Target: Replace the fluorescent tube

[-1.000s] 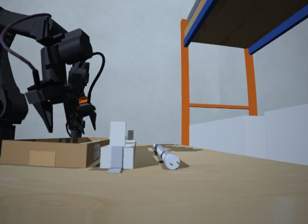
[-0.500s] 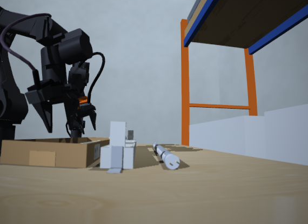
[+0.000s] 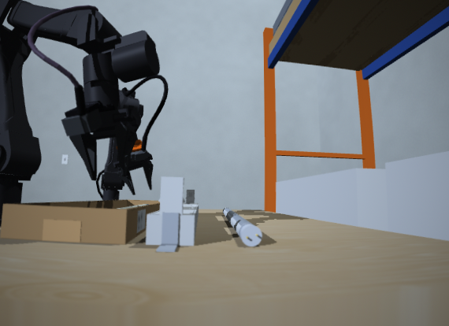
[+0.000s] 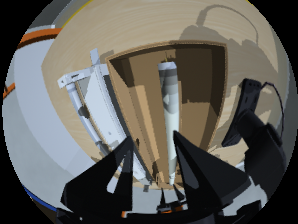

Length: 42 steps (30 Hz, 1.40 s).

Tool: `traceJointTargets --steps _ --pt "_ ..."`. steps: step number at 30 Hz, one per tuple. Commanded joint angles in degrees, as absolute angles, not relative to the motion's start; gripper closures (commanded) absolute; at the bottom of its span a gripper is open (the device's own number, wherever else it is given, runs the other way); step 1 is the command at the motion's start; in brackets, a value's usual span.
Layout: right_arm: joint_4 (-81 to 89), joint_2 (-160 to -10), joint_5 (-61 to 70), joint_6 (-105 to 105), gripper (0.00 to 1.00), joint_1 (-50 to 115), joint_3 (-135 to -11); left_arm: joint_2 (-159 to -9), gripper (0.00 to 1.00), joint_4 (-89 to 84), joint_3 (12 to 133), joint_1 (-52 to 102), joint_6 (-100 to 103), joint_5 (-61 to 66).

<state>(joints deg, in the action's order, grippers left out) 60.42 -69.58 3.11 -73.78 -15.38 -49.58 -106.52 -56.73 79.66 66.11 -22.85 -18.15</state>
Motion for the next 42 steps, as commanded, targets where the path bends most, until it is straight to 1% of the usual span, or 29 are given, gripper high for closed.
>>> traceJointTargets --steps 1,9,12,22,23,27,29,37,42 --pt "62.5 -74.3 2.1 -76.3 0.51 -13.6 -56.0 -108.6 0.51 -57.9 84.0 62.4 -28.3 -16.6" --pt "68.3 -90.1 0.8 -81.4 0.51 -9.9 -73.0 -115.7 0.51 -62.2 94.9 52.4 -40.6 -11.8" --pt "68.7 -91.8 0.8 -81.8 0.51 -9.5 -74.9 -116.6 0.51 -62.6 96.2 51.3 -41.5 -11.5" --pt "72.3 -110.5 -0.1 -87.0 0.51 -5.2 -94.6 -125.1 0.51 -65.9 109.0 38.9 -54.3 -7.4" --pt "74.8 -109.3 -0.3 -86.5 0.51 -6.2 -95.1 -125.4 0.51 -67.3 110.0 41.1 -53.0 -7.0" --pt "73.4 -115.2 -0.1 -87.5 0.51 -4.2 -99.5 -128.1 0.51 -67.8 113.1 36.0 -55.6 -7.0" --pt "73.4 -115.2 -0.1 -87.5 0.51 -4.2 -99.5 -128.1 0.51 -67.8 113.1 36.0 -55.6 -7.0" --pt "76.3 -125.0 -0.9 -90.5 0.51 -2.1 -110.7 -132.5 0.51 -69.5 120.4 30.0 -63.0 -4.0" --pt "77.2 -128.2 -0.9 -90.9 0.51 -1.8 -114.5 -134.3 0.51 -70.5 123.6 28.6 -63.9 -3.6"
